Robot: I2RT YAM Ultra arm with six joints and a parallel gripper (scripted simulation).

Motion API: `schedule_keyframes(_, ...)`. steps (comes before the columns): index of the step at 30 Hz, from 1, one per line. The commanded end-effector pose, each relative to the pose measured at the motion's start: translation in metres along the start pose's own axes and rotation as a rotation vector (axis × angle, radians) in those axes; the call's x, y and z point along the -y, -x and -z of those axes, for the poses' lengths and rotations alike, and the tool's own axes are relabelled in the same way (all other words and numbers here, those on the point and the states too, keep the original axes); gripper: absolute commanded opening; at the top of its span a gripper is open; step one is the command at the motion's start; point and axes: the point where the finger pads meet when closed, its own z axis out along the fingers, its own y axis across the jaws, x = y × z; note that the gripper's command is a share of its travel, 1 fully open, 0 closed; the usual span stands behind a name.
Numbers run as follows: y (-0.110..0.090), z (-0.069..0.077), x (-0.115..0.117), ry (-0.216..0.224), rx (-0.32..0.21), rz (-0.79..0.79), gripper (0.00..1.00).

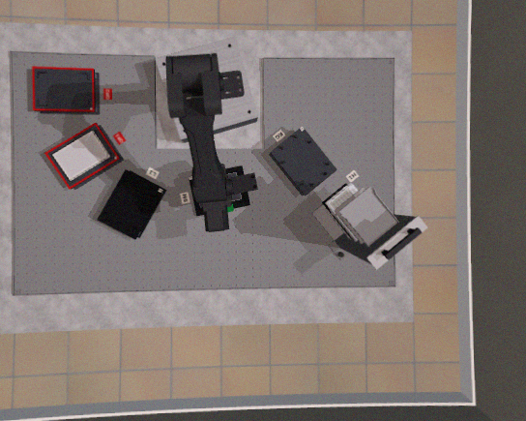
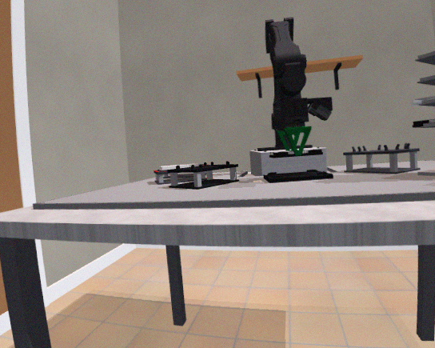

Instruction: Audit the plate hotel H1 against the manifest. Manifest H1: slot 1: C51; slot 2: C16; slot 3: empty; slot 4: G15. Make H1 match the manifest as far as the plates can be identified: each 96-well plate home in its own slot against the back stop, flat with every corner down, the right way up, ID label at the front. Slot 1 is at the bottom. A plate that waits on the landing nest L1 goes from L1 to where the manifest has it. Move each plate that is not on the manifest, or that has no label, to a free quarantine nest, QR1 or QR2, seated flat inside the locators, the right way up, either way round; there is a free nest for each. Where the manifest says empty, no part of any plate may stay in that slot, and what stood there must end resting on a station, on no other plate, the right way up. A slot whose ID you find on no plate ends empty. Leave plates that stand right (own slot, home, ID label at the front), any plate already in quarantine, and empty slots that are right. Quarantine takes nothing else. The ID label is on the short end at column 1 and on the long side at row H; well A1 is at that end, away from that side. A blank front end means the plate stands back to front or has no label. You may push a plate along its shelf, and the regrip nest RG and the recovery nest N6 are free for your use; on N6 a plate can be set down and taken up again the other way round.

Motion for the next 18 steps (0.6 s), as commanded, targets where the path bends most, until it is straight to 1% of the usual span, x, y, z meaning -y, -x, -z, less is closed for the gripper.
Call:
schedule_keyframes(1,-0.001,0.01,0.003,-0.019,-0.001,0.001,0.86)
schedule_keyframes(13,-0.001,0.022,0.003,-0.019,-0.001,0.001,0.86)
schedule_keyframes(17,-0.001,0.022,0.003,-0.019,-0.001,0.001,0.86)
schedule_keyframes(18,-0.001,0.025,0.003,-0.019,-0.001,0.001,0.86)
